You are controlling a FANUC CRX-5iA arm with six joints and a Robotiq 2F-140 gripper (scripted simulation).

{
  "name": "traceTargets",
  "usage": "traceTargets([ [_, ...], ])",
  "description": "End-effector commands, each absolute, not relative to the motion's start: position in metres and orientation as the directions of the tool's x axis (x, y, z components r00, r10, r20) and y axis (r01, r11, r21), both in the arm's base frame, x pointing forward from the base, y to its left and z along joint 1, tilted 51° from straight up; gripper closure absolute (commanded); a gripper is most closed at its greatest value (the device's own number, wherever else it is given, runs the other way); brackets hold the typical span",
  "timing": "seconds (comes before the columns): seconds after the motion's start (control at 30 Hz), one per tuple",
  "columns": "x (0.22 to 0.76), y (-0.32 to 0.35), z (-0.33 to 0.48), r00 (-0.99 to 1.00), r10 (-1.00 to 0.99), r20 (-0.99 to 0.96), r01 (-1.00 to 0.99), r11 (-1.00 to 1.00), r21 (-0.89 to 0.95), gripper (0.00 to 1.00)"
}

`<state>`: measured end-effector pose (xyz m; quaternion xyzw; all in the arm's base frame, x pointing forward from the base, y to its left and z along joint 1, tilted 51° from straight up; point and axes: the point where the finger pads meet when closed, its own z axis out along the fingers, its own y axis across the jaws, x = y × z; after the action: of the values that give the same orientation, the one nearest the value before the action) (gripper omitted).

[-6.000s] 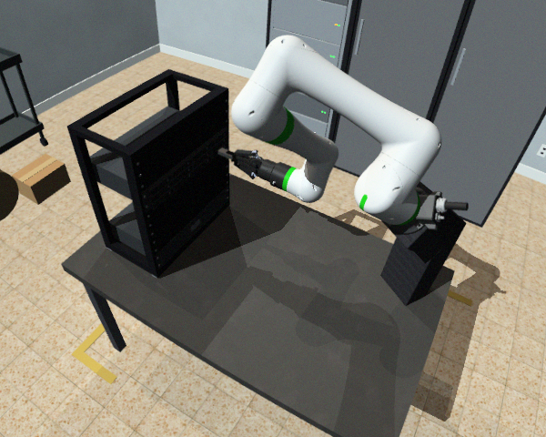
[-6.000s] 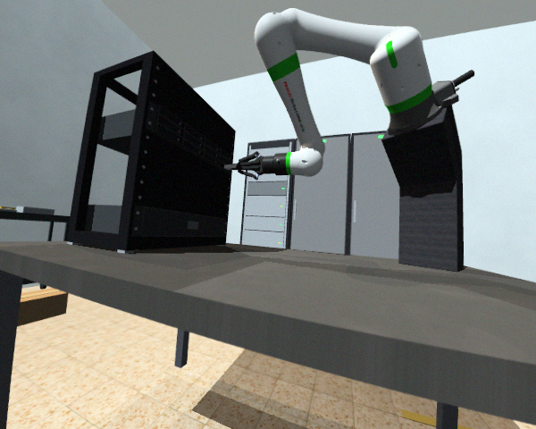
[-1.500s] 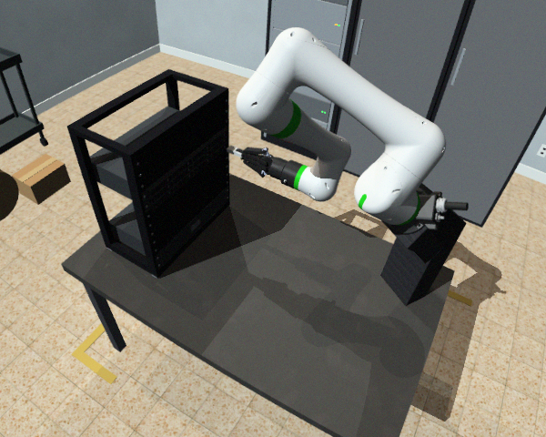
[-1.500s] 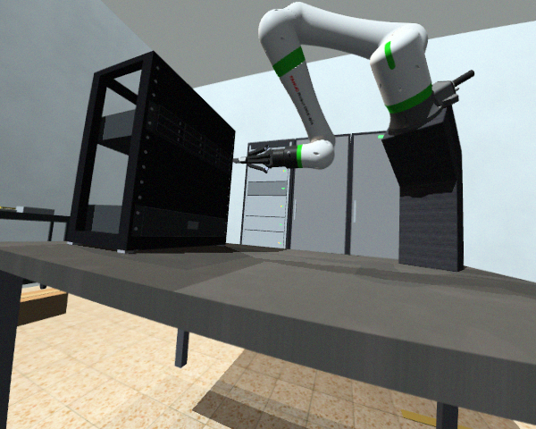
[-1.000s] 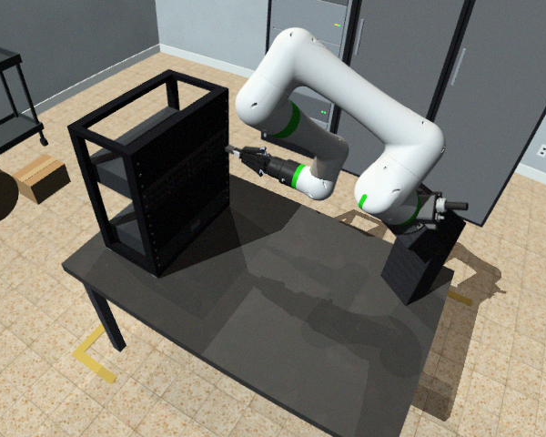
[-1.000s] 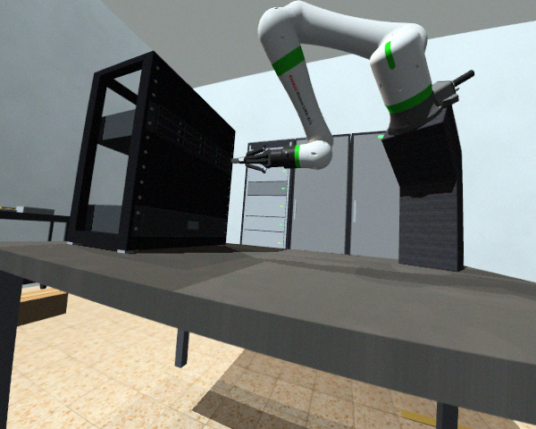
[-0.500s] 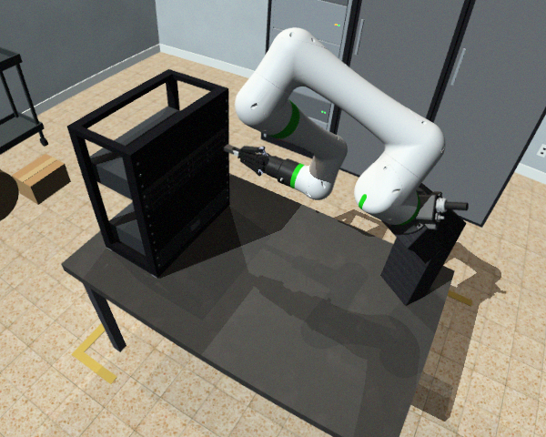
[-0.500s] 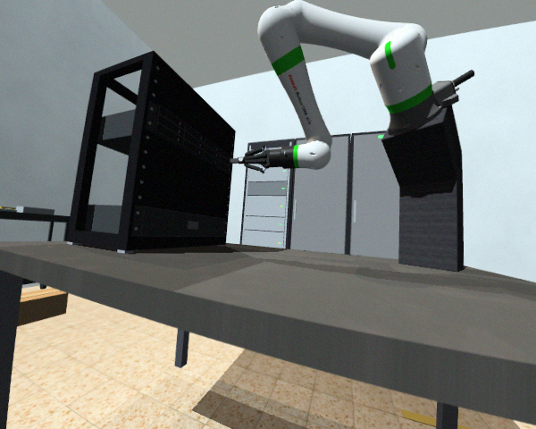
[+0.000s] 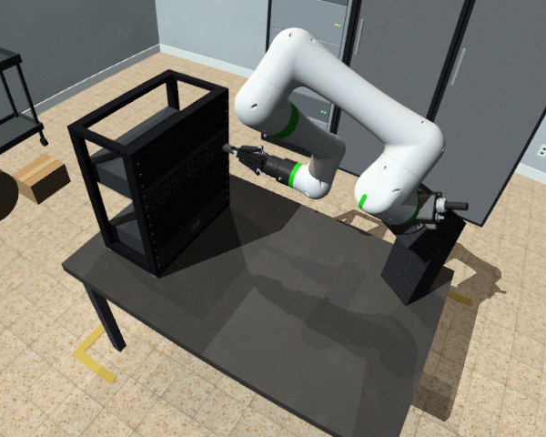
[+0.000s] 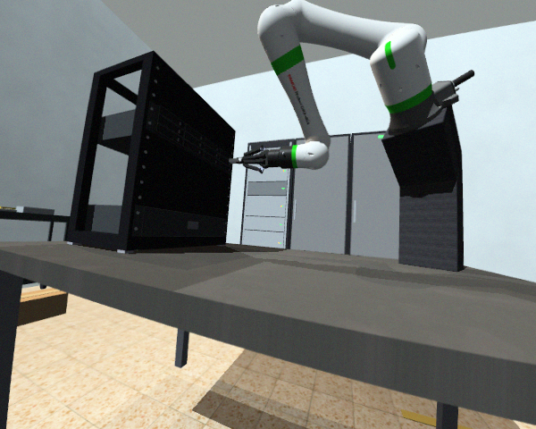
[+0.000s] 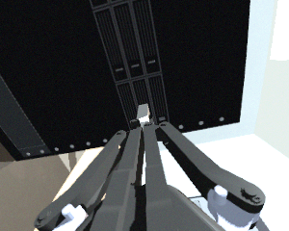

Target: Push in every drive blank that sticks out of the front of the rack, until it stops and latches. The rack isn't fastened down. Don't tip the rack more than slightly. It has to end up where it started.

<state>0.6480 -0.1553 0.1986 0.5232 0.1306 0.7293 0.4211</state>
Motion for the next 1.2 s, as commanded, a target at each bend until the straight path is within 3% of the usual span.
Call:
traceTargets([
  [0.0,0.6494,-0.1564,0.1998,-0.098,0.751,0.653,-0.479,-0.610,0.631,0.90],
  [1.17,0.6590,-0.1592,0.2045,-0.098,0.751,0.653,-0.479,-0.610,0.631,0.90],
])
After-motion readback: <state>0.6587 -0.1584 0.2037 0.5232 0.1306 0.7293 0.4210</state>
